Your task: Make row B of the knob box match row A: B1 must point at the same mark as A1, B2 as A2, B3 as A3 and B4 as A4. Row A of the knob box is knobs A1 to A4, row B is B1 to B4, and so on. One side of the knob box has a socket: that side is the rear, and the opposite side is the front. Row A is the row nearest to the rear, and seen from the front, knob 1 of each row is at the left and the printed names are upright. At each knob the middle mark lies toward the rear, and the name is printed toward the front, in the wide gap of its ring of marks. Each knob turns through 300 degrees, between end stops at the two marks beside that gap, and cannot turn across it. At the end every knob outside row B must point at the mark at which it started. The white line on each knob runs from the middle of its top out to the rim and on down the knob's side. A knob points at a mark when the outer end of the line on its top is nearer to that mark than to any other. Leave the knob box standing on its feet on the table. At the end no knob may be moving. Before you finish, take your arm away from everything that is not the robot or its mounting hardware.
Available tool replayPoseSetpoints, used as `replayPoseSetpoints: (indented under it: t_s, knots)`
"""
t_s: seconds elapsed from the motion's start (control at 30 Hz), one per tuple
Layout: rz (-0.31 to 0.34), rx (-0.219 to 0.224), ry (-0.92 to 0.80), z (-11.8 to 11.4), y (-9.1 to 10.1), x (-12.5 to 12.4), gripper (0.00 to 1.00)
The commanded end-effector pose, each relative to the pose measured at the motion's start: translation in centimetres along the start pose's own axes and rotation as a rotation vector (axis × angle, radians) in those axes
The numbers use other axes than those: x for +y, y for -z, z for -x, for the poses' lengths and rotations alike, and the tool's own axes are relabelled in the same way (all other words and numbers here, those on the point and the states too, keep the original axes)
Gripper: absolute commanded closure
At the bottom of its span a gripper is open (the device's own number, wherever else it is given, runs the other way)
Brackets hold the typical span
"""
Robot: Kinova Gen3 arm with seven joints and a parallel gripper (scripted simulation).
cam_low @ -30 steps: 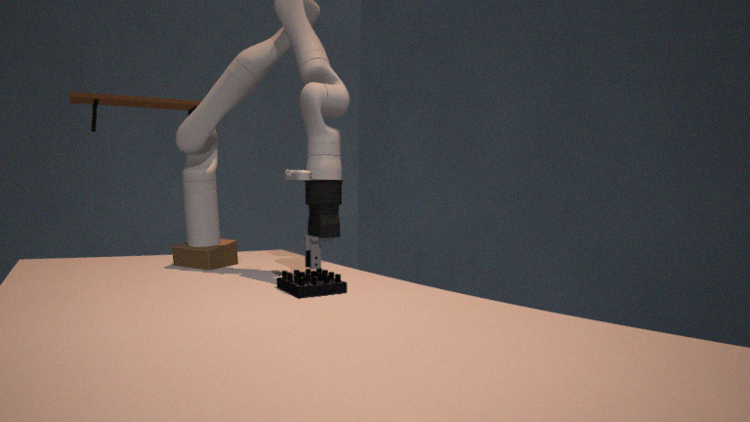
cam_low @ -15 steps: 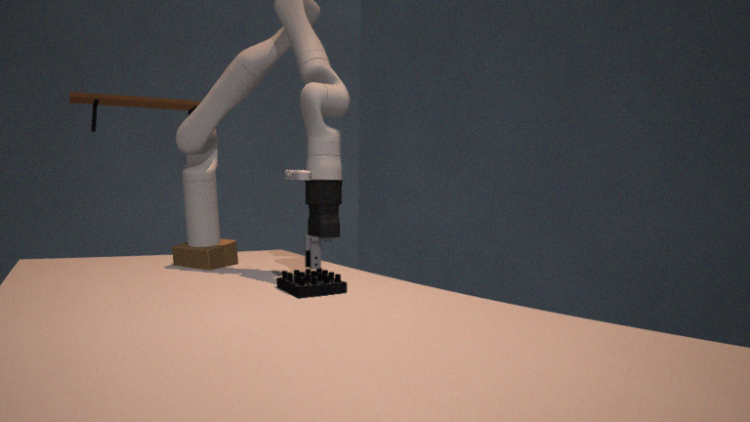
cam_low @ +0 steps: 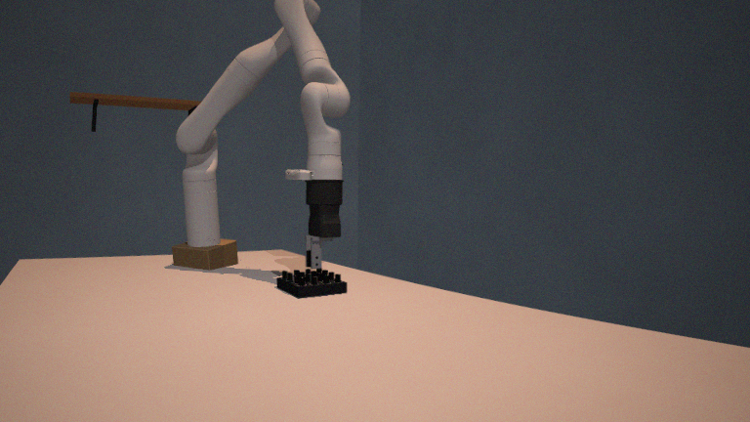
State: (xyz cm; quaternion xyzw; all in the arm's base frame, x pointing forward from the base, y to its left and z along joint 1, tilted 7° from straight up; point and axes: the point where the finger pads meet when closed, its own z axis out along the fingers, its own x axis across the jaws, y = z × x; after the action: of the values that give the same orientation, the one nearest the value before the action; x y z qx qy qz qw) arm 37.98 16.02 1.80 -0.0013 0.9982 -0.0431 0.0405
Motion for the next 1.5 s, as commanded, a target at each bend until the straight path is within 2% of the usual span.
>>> replayPoseSetpoints:
  t_s: [0.0, 1.47]
  knots:
    - [-0.004, 0.001, 0.002, 0.06, 0.06, -0.06, 0.54]
    - [0.004, -0.004, 0.002, 0.24, -0.13, 0.20, 0.54]
